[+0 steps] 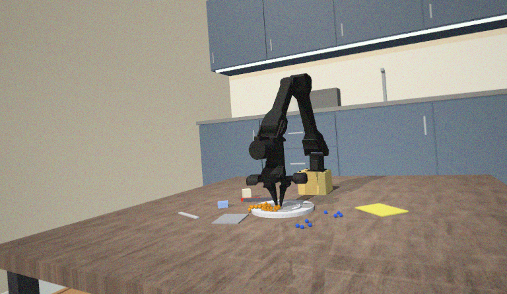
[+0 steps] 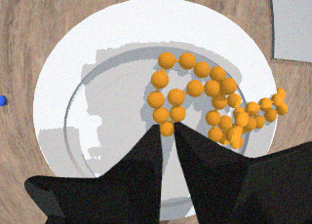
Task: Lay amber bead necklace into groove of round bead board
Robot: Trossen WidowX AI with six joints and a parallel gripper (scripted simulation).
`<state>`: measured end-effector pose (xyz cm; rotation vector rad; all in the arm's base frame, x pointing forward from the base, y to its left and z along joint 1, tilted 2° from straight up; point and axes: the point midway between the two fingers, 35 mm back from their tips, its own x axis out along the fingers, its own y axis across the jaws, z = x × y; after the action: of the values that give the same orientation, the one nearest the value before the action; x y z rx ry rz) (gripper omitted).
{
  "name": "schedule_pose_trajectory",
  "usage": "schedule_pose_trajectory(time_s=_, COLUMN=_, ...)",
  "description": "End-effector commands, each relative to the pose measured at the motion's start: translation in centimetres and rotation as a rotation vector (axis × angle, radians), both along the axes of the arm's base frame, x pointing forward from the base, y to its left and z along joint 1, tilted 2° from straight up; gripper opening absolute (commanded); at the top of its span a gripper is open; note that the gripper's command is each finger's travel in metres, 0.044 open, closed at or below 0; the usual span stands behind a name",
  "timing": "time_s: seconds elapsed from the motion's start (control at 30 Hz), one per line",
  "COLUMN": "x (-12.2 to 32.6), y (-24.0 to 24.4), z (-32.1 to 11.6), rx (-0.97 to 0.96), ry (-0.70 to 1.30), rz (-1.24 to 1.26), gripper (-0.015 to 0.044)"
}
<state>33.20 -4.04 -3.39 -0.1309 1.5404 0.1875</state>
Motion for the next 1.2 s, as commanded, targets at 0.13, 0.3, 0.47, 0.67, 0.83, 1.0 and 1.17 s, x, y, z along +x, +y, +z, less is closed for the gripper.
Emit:
schedule_pose_trajectory(time_s=0.13, x=0.0, y=0.0, z=0.0, rx=0.0, ry=-0.001, rz=0.0, gripper=0.0)
schedule_pose_trajectory(time_s=0.3, x=0.0, y=0.0, z=0.0, rx=0.0, ry=-0.001, rz=0.0, gripper=0.0)
schedule_pose_trajectory(time_s=0.47, x=-0.1, y=0.0, z=0.4, rx=-0.001, ry=0.003, rz=0.001, gripper=0.0)
schedule_pose_trajectory(time_s=0.67, x=0.1, y=0.4, z=0.6, rx=-0.001, ry=0.005, rz=0.002, gripper=0.0)
schedule_pose_trajectory(time_s=0.83, x=1.0, y=1.7, z=0.7, rx=0.0, ry=0.004, rz=0.002, gripper=0.0)
schedule_pose_trajectory(time_s=1.0, x=1.7, y=3.2, z=0.8, rx=0.001, ry=0.003, rz=0.002, gripper=0.0)
schedule_pose_trajectory(time_s=1.17, x=2.4, y=4.6, z=0.9, rx=0.002, ry=0.003, rz=0.002, gripper=0.0)
